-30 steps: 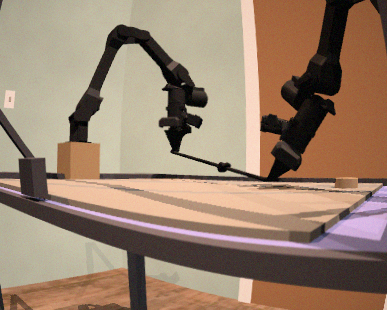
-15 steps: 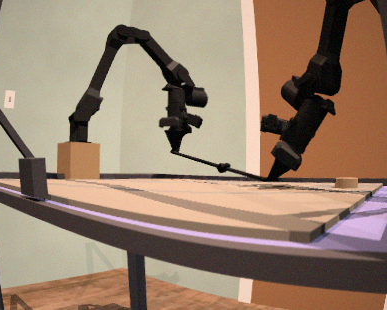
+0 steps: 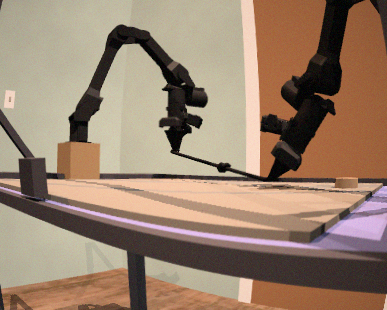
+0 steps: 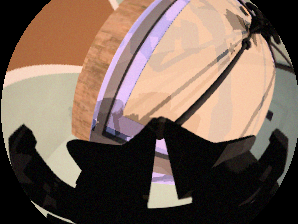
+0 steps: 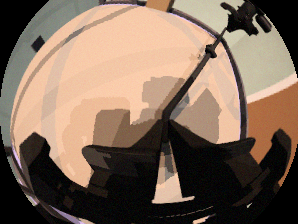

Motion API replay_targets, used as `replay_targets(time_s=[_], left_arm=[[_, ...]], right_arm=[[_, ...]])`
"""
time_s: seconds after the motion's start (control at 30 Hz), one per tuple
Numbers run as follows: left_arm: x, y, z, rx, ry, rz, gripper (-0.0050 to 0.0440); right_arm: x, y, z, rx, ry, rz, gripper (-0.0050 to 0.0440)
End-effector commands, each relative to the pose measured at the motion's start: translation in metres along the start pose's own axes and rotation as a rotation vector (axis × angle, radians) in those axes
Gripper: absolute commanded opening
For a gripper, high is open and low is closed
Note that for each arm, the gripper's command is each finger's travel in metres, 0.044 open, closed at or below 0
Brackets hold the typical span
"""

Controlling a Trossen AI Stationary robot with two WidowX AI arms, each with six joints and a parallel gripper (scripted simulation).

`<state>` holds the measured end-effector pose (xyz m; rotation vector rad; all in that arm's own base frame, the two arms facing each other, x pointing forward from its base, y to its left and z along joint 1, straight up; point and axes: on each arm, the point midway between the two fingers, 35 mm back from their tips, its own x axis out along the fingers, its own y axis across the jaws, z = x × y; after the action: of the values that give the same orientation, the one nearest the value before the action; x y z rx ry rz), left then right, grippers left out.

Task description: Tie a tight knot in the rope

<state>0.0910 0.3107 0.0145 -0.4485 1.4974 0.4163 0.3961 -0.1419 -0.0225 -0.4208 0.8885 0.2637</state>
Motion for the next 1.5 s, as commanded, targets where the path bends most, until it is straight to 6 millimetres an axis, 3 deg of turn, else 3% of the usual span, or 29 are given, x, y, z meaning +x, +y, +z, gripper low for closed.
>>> replay_targets(time_s=[0.0,0.93,1.4,1.47], left_arm=[[0.000,0.010,-0.004,-0.017,0.005,0.044,0.0015],[0.049,-0.012,0.005,-0.017,0.005,0.042,0.0015],[0.050,-0.012,0.005,-0.017,0.005,0.042,0.0015],[0.050,-0.012,0.005,-0.017,0.005,0.042,0.0063]], right_arm=[[-0.002,0.007,-0.005,0.008,0.016,0.019,0.0030],[-0.002,0.007,-0.005,0.008,0.016,0.019,0.0030],[-0.002,0.007,-0.005,0.008,0.016,0.019,0.0030],[-0.002,0.007,-0.005,0.008,0.016,0.019,0.0030]])
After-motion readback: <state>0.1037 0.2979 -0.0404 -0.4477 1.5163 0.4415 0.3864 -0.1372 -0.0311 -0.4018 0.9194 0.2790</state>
